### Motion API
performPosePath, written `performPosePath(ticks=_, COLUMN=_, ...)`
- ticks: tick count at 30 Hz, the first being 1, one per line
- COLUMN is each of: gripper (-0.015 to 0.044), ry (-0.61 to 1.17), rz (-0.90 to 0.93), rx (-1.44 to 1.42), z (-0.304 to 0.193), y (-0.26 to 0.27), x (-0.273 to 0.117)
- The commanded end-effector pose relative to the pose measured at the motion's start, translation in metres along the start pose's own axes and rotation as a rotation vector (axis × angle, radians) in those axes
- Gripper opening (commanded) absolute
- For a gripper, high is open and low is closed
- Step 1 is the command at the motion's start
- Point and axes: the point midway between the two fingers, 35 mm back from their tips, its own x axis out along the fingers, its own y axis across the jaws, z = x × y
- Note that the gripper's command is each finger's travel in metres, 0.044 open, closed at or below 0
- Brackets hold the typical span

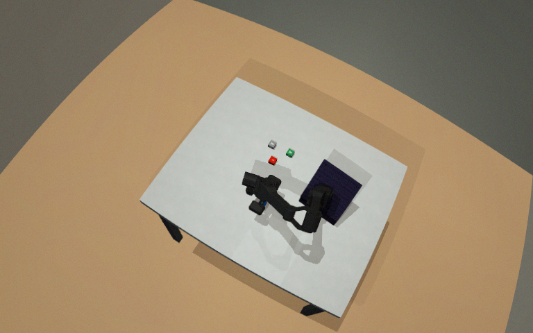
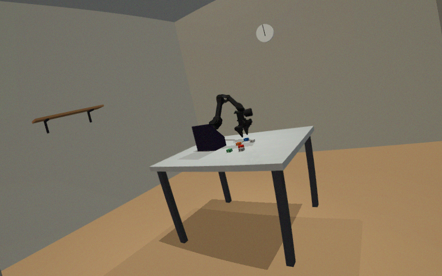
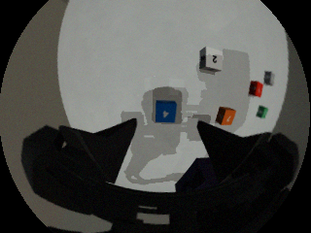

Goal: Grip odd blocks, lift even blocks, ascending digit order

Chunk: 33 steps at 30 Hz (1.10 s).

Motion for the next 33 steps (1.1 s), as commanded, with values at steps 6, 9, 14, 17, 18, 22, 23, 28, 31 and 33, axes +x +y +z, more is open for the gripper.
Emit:
performPosePath(ticks=6, gripper=0.0242, ry=0.011, rz=-0.006, rx=-0.005, z=0.001, y=-0.002, x=-0.065)
performPosePath(ticks=9, gripper=0.0164, ry=0.01, rz=0.0, rx=-0.004, z=-0.001, y=0.0, x=-0.085)
performPosePath(ticks=14, gripper=0.012, ry=0.01, rz=0.0, rx=-0.004, z=-0.001, y=0.0, x=-0.085)
performPosePath(ticks=17, gripper=0.012, ry=0.01, rz=0.0, rx=-0.004, z=-0.001, y=0.0, x=-0.085)
performPosePath(ticks=18, gripper=0.012, ry=0.01, rz=0.0, rx=-0.004, z=-0.001, y=0.0, x=-0.085)
performPosePath(ticks=22, gripper=0.012, ry=0.005, rz=-0.019, rx=-0.004, z=0.023, y=-0.019, x=-0.09)
performPosePath(ticks=23, gripper=0.012, ry=0.003, rz=-0.026, rx=-0.005, z=0.033, y=-0.028, x=-0.092)
performPosePath(ticks=28, gripper=0.012, ry=-0.001, rz=-0.057, rx=-0.006, z=0.073, y=-0.082, x=-0.099)
performPosePath(ticks=31, gripper=0.012, ry=0.002, rz=-0.06, rx=-0.006, z=0.093, y=-0.118, x=-0.102)
performPosePath(ticks=33, gripper=0.012, ry=0.004, rz=-0.056, rx=-0.006, z=0.104, y=-0.143, x=-0.102)
